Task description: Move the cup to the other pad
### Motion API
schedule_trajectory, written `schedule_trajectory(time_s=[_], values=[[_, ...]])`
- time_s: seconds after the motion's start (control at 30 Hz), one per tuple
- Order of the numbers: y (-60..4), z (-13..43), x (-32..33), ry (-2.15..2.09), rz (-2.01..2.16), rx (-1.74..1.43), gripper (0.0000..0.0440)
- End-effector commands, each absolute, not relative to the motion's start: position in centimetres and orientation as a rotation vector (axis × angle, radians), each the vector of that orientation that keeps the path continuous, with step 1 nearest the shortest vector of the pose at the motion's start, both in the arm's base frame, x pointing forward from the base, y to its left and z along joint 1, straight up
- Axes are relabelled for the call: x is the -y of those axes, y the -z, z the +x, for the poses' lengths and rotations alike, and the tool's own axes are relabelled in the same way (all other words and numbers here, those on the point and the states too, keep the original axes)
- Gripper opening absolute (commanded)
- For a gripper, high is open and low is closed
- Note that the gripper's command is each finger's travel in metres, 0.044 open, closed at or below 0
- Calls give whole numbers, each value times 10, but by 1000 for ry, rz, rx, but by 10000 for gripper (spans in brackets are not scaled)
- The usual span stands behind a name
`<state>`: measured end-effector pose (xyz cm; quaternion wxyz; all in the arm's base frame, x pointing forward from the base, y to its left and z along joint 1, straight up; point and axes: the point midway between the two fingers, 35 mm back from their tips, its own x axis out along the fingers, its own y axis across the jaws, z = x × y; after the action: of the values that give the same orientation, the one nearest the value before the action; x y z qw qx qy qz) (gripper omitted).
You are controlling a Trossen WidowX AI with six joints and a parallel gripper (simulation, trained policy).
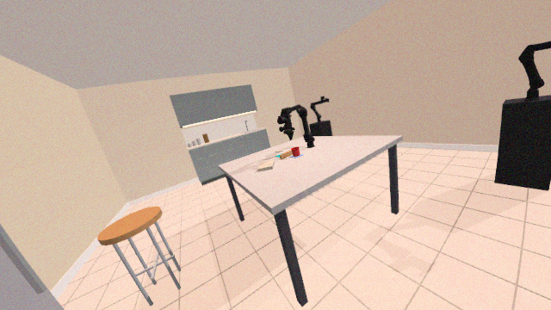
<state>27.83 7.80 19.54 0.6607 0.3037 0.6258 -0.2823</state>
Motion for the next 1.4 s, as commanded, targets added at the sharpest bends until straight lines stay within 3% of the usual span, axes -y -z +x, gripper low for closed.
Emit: schedule_trajectory(time_s=[0.0,0.9,1.37], values=[[-186,275,-76,681,675,-1436,148],[-112,261,-74,836,593,-1513,176],[-66,253,-74,801,525,-1553,161]])
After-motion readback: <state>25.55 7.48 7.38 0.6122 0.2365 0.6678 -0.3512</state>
